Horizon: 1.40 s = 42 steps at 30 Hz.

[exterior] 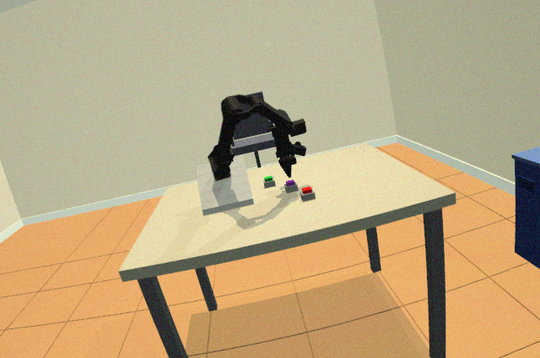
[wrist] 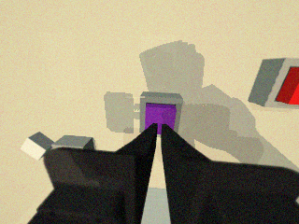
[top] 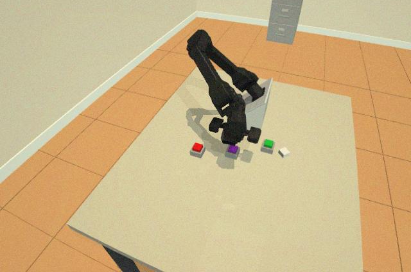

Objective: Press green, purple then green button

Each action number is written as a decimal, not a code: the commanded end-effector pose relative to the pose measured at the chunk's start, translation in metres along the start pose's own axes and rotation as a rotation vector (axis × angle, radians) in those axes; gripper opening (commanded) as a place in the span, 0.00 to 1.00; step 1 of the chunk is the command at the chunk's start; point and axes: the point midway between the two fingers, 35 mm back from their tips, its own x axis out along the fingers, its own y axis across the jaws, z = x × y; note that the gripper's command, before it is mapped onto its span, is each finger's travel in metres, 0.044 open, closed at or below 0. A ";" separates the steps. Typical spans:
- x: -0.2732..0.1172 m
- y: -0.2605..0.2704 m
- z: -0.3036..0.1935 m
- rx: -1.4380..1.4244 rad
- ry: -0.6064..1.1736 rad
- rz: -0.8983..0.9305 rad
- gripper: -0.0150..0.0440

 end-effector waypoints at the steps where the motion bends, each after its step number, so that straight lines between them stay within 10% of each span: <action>1: 0.007 0.000 -0.002 -0.007 0.004 -0.004 0.29; 31: 0.025 -0.001 -0.002 -0.007 0.004 -0.006 0.29; 42: -0.047 0.001 0.000 -0.008 0.004 0.000 0.29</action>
